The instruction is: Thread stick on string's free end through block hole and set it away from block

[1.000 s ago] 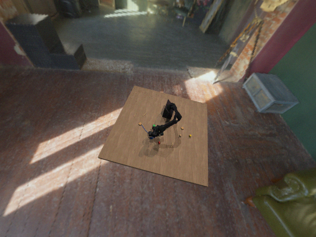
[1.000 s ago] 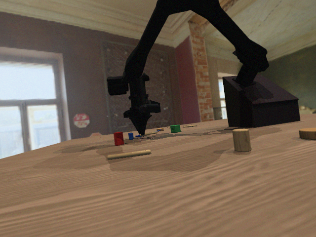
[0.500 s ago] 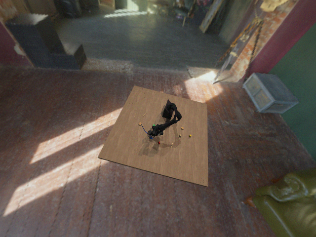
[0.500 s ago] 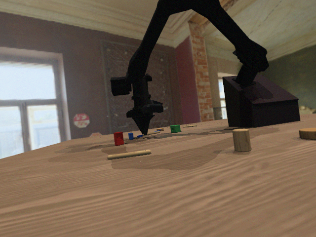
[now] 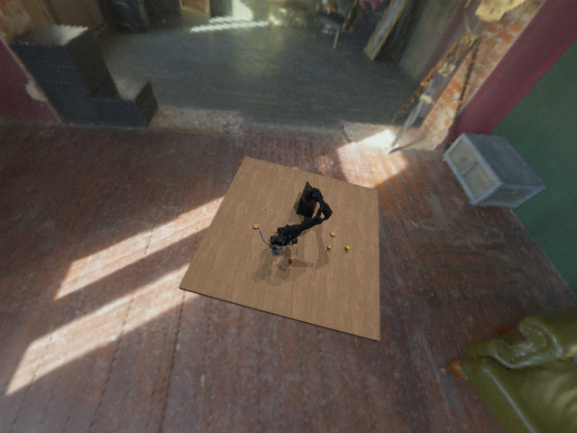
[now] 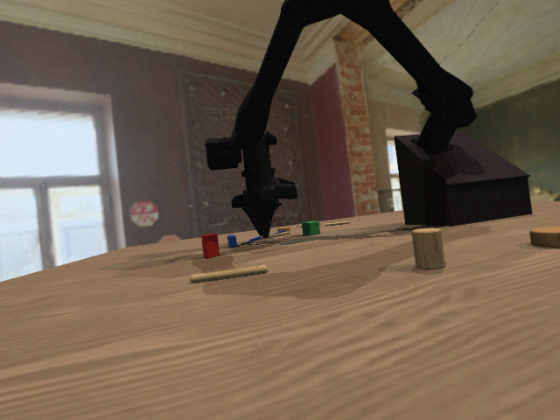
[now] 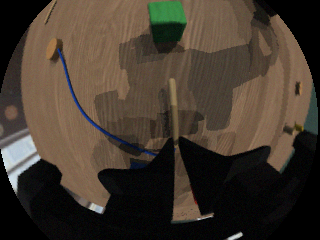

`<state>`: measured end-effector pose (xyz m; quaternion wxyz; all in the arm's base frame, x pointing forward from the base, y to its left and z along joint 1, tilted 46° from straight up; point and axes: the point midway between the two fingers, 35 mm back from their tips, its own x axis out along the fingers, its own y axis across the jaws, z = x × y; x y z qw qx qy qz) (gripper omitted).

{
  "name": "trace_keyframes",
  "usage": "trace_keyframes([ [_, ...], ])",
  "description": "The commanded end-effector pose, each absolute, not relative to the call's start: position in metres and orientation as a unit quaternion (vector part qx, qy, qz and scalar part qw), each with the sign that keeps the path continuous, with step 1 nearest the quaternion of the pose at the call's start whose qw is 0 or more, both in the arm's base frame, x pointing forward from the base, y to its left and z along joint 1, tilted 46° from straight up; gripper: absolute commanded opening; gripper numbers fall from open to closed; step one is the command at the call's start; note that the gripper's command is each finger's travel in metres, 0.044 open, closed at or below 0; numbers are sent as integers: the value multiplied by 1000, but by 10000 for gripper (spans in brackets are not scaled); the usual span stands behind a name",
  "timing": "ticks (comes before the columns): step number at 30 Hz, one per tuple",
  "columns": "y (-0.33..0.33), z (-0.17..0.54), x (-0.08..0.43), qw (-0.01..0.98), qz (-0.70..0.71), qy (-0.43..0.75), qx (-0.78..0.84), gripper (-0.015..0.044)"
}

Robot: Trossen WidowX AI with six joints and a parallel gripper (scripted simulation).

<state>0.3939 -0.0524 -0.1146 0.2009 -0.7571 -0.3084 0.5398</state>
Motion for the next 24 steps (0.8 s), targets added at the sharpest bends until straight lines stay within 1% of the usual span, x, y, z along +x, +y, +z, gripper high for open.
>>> trace_keyframes([
  [1, -53, -114, 388, 198, 538, -309, -759, 0],
  [24, -54, -123, 359, 198, 539, -309, -758, 0],
])
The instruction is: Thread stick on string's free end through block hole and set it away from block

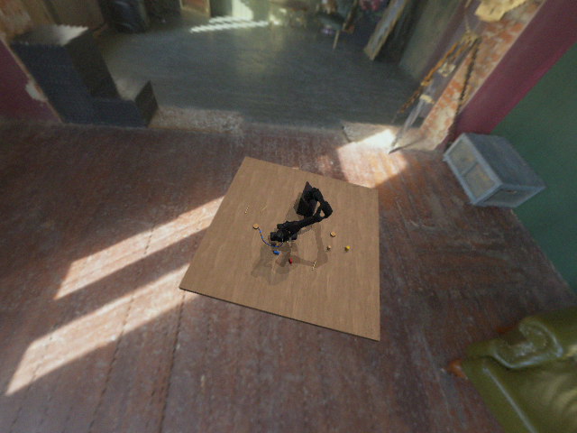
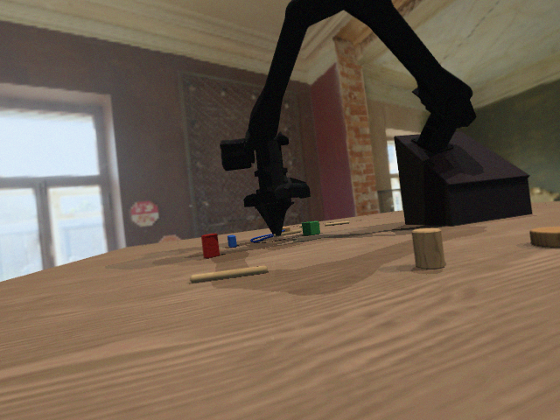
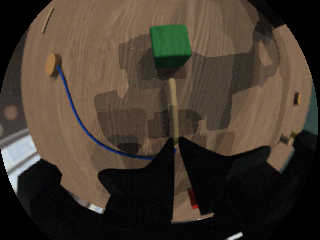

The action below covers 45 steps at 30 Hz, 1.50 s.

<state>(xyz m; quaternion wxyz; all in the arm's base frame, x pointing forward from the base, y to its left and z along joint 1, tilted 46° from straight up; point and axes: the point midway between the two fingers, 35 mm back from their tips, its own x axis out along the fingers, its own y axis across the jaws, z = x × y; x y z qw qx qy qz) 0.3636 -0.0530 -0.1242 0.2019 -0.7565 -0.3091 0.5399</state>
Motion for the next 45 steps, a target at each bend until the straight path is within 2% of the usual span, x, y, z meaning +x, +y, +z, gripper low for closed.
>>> trace_keyframes([
  [1, -54, -124, 357, 198, 539, -309, -758, 0],
  [45, -56, -137, 314, 199, 539, -308, -758, 0],
])
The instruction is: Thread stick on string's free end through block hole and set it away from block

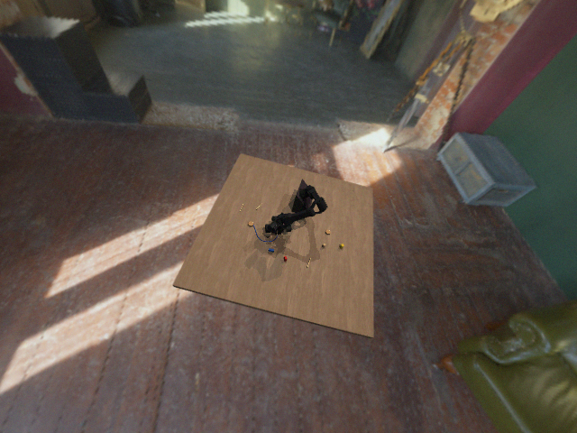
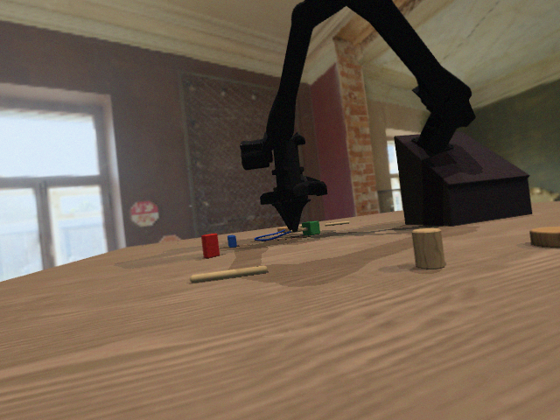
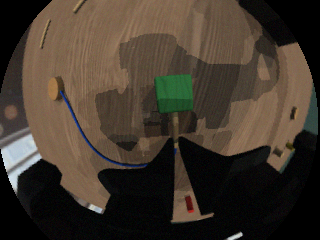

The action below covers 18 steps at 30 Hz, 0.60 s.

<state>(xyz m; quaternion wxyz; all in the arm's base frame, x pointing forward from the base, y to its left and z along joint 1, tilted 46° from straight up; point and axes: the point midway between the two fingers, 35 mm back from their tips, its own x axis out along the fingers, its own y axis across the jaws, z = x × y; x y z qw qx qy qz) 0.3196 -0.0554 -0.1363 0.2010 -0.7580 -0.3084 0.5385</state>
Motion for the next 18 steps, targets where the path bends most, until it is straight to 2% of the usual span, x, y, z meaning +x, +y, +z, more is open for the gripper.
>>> trace_keyframes([
  [1, -56, -138, 312, 199, 539, -308, -758, 0],
  [18, -56, -144, 294, 199, 539, -308, -758, 0],
])
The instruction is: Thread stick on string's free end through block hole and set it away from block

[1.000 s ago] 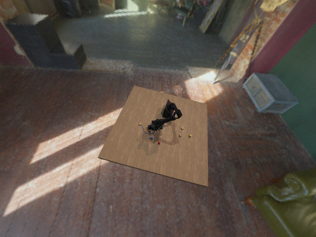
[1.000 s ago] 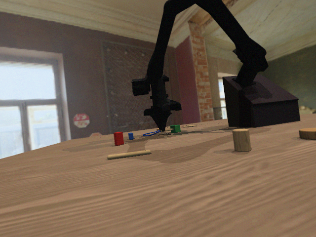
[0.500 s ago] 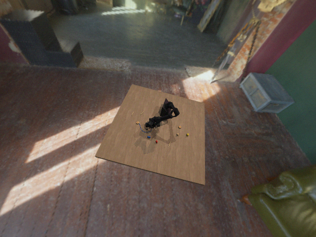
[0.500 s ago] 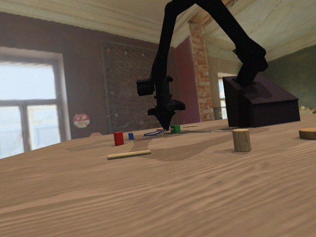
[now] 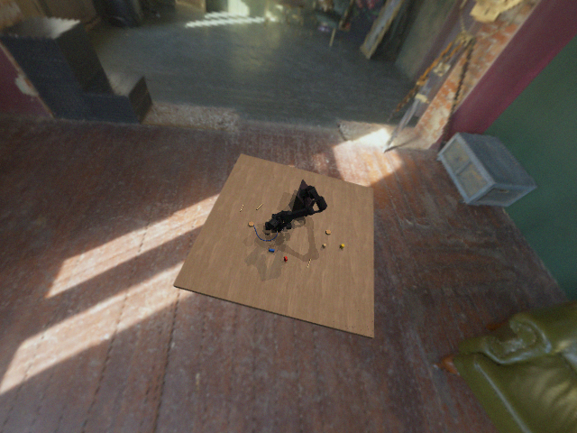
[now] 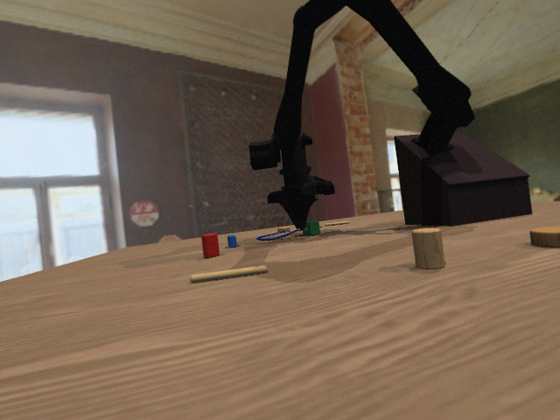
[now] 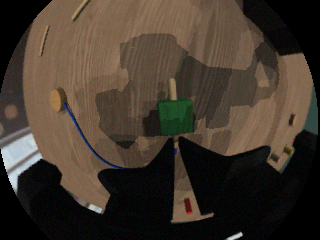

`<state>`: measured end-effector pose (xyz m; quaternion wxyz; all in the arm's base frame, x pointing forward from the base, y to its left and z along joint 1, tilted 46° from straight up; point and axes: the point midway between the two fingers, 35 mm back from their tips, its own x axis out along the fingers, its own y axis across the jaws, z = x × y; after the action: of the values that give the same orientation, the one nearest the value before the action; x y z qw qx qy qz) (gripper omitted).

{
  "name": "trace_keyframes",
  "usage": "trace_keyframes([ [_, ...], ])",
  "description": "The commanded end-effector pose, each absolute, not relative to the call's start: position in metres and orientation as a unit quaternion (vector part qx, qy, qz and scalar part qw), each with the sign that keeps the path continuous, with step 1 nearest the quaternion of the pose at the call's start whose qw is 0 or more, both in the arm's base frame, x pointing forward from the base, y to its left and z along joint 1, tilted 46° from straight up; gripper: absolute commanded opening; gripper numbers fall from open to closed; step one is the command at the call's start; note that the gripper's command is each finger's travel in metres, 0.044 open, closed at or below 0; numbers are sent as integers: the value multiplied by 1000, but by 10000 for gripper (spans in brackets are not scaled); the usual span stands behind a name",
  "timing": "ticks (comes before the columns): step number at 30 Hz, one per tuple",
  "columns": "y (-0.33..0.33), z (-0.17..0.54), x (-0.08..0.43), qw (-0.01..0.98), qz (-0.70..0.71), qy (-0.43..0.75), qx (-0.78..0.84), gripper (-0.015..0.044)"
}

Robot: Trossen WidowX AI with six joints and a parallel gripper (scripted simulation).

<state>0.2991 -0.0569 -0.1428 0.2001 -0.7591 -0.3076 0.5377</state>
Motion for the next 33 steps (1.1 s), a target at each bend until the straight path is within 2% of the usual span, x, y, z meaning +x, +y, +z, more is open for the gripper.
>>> trace_keyframes([
  [1, -56, -144, 294, 199, 539, -308, -758, 0],
  [8, -56, -144, 294, 199, 539, -308, -758, 0],
  [13, -57, -144, 297, 201, 538, -307, -759, 123],
  [17, -64, -137, 296, 200, 538, -306, -759, 123],
  [22, -111, -89, 281, 199, 539, -306, -759, 123],
  [30, -109, -92, 281, 206, 538, -303, -759, 123],
  [33, -110, -93, 278, 153, 517, -338, -771, 123],
])
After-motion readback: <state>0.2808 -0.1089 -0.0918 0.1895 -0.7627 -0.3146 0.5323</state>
